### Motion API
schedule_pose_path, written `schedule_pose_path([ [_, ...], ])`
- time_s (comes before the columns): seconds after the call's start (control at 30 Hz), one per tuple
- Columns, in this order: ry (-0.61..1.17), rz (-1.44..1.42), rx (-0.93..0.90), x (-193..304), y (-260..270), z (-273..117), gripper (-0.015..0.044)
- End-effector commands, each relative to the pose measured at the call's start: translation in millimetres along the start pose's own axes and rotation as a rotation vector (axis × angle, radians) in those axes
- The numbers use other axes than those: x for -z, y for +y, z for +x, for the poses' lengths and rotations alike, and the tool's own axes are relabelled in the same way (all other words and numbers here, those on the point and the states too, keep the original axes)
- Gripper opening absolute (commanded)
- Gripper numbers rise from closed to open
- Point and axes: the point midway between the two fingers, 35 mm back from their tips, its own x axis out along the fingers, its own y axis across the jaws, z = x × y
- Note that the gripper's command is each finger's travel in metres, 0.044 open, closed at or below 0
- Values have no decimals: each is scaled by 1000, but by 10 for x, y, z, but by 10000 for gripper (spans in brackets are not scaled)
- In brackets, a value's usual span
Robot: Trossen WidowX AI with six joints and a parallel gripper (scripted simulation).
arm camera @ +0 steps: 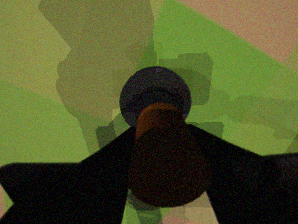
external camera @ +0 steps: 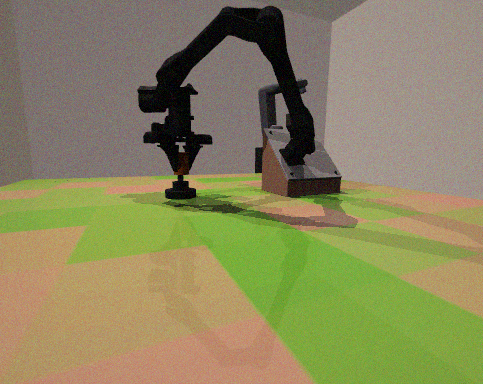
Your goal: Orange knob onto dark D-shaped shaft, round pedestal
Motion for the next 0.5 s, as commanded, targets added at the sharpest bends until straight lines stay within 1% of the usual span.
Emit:
schedule_pose_path([
  [0.0,-7,25,-4,-16,34,-27,0],
  [0.47,-7,25,-4,-49,23,-11,0],
])
